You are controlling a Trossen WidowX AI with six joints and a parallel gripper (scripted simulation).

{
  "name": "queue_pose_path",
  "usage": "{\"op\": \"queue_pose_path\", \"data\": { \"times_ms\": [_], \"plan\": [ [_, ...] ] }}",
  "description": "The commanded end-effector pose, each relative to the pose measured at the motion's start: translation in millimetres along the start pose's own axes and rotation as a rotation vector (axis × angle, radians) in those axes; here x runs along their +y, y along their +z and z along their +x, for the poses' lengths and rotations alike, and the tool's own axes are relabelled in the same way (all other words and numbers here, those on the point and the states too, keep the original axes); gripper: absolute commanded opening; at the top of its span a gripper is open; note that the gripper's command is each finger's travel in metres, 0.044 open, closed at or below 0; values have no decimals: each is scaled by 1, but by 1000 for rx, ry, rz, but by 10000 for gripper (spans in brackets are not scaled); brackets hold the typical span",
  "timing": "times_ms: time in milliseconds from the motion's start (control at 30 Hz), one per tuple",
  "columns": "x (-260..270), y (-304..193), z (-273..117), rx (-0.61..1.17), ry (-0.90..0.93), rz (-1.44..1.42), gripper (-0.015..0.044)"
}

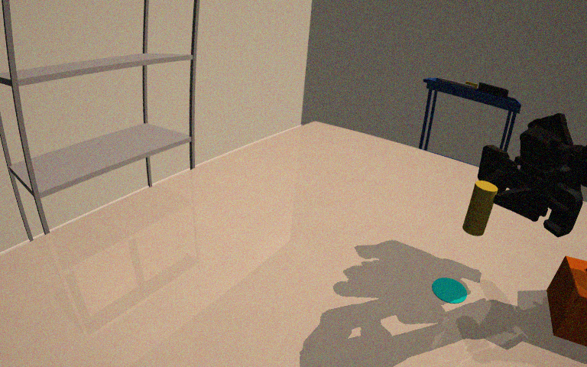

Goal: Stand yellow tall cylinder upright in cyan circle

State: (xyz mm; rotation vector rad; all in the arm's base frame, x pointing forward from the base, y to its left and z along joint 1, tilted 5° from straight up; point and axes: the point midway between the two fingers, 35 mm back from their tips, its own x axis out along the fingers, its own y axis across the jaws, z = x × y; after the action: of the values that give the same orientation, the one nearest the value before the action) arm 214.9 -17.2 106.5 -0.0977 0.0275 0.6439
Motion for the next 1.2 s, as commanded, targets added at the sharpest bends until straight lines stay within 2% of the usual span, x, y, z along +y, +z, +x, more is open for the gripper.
{"op": "queue_pose_path", "data": {
  "times_ms": [0, 1167],
  "plan": [
    [0, 0, 0, -4, 4, -7, 105],
    [-10, -43, 5, 1, 9, -72, 105]
  ]
}}
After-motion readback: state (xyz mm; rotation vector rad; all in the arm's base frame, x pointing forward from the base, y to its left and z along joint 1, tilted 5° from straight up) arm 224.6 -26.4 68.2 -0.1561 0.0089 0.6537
